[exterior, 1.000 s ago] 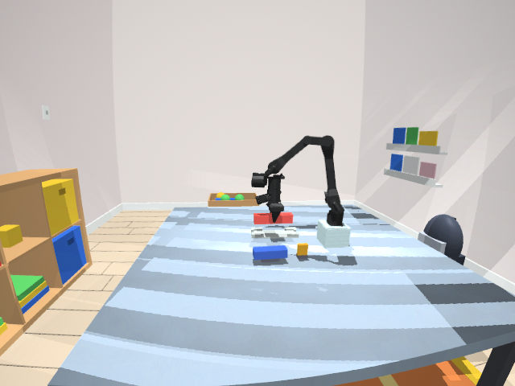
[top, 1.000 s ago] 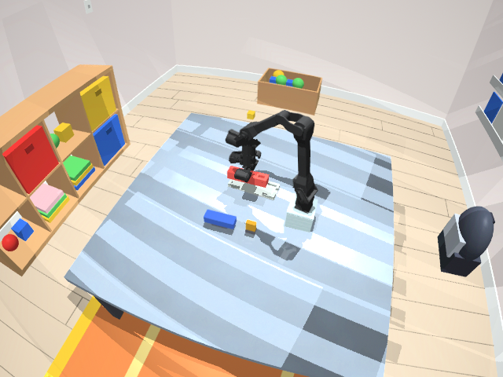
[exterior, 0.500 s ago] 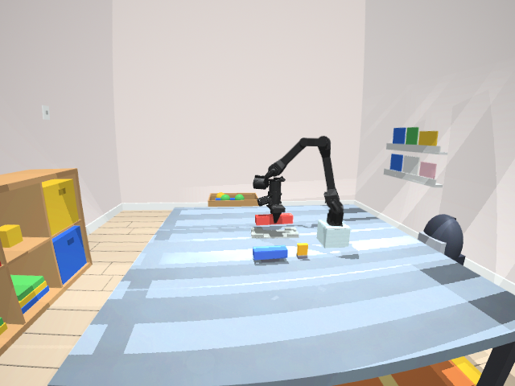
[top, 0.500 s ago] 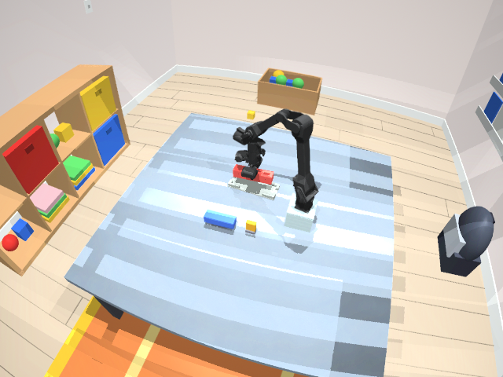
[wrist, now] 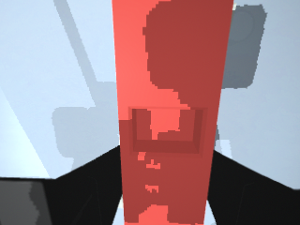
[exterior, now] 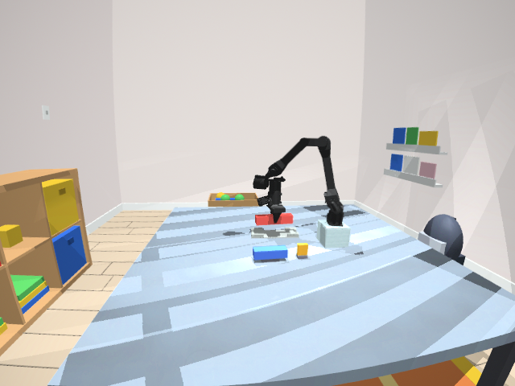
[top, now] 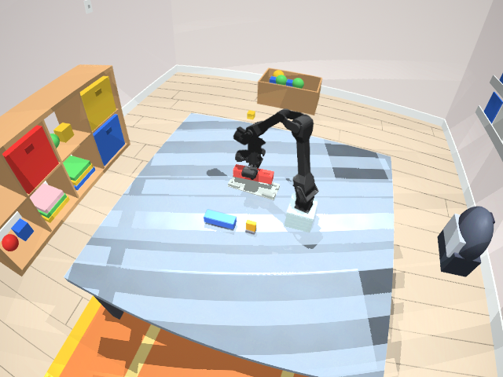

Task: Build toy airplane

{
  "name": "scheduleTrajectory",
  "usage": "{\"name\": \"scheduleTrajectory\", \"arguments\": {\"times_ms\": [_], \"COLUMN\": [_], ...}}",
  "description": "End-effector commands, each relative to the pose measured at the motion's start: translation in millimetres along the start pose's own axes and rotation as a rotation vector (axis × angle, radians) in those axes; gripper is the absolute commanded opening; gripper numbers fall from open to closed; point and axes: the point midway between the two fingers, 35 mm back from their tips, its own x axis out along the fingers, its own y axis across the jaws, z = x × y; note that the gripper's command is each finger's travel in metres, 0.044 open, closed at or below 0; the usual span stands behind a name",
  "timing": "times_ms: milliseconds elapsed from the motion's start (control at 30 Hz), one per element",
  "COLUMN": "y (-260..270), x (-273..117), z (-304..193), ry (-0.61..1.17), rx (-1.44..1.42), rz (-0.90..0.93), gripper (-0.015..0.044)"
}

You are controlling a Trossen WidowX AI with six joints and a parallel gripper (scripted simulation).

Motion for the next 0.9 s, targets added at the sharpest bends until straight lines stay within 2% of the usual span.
{"name": "scheduleTrajectory", "arguments": {"times_ms": [0,867], "y": [-0.7,-1.7], "x": [-0.3,34.1], "z": [0.3,0.5], "ry": [-0.001,-0.001], "rx": [-0.006,-0.006], "rz": [-0.004,-0.004], "gripper": [0.0195,0.0195]}}
